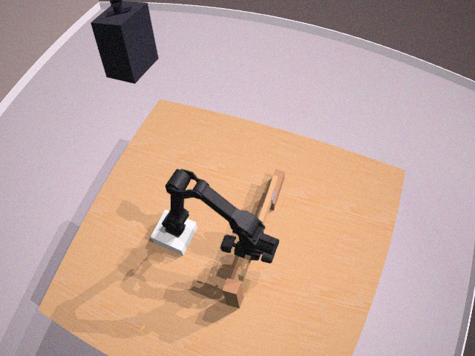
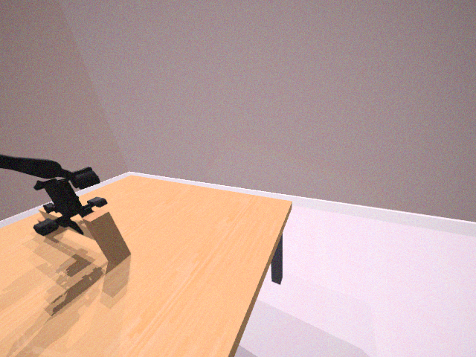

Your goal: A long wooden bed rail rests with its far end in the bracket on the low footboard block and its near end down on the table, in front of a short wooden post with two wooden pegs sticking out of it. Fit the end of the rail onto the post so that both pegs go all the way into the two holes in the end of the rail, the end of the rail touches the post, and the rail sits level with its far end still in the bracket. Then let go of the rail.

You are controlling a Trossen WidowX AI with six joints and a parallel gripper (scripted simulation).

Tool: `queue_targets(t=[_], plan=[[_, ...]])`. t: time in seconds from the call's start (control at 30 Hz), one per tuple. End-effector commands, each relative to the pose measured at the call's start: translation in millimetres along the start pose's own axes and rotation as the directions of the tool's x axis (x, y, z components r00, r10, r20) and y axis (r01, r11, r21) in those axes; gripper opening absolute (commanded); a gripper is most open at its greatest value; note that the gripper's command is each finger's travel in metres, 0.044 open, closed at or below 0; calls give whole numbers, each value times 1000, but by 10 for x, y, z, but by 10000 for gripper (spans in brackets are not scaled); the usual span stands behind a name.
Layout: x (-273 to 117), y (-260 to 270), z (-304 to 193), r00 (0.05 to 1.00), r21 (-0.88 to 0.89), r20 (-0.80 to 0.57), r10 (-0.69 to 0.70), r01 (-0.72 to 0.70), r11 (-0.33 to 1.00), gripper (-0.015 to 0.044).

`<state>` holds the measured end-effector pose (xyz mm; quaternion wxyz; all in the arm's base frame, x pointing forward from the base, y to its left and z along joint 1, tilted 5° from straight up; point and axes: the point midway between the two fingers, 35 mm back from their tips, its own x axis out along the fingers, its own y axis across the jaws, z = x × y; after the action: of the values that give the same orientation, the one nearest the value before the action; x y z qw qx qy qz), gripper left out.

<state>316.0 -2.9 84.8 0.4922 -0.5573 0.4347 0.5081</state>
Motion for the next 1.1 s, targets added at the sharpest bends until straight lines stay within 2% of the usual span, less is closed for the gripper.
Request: queue_targets(t=[0.0, 1.07], plan=[[-33, 4, 4, 1000, 3, 2, -6, 6, 1000, 0], [-23, 15, 4, 1000, 3, 2, -5, 5, 1000, 0]])
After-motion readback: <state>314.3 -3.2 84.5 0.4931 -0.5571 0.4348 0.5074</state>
